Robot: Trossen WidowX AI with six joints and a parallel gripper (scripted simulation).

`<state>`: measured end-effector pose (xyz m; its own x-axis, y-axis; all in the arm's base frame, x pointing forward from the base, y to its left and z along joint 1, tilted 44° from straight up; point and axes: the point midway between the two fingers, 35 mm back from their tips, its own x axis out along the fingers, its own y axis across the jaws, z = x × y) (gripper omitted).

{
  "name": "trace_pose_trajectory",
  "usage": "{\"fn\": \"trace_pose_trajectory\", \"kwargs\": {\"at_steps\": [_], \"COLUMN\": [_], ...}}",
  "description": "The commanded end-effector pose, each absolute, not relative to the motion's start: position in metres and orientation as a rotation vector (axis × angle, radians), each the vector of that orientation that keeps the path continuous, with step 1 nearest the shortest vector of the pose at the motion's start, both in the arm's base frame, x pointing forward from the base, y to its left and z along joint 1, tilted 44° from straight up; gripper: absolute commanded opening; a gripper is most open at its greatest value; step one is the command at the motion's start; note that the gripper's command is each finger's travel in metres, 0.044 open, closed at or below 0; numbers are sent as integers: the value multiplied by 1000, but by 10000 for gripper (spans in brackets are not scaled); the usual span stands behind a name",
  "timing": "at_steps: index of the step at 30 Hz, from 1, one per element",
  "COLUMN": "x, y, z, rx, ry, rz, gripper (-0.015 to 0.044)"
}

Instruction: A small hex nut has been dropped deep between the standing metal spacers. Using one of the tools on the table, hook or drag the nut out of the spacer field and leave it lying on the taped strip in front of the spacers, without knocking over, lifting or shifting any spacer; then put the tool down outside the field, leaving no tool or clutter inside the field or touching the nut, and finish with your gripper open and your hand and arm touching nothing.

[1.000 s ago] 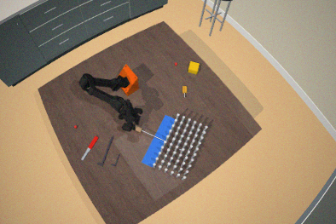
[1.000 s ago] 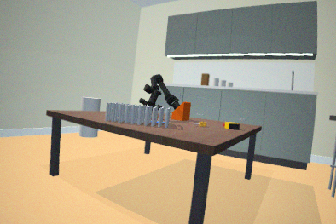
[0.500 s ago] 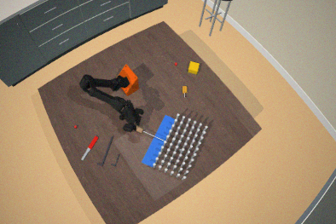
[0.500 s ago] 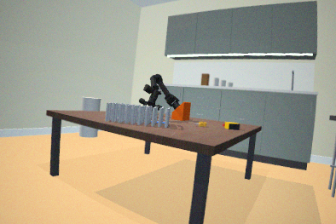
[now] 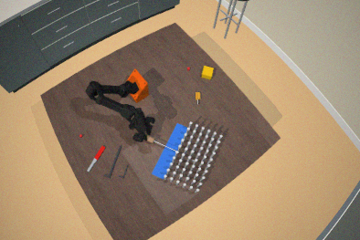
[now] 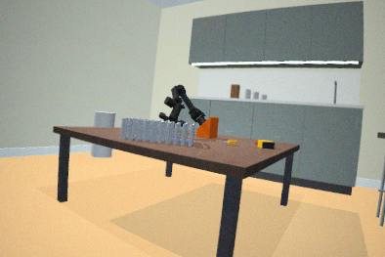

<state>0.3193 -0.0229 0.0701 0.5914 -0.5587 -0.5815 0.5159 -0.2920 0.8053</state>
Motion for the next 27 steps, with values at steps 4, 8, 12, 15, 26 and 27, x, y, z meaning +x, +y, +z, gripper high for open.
{"fn": "trace_pose_trajectory", "kwargs": {"at_steps": [4,8,12,15,26,27], "x": [325,327,329,330,335,335], "y": [-21,-19,-18,-17,-14,-14], "z": [73,72,72,71,70,69], "rx": [1558,1558,1558,1558,1558,1559], "ry": [-51,-51,-51,-51,-50,-50], "rz": [-1041,-1041,-1040,-1040,-1040,-1040], "gripper": [0,0,0,0,0,0]}}
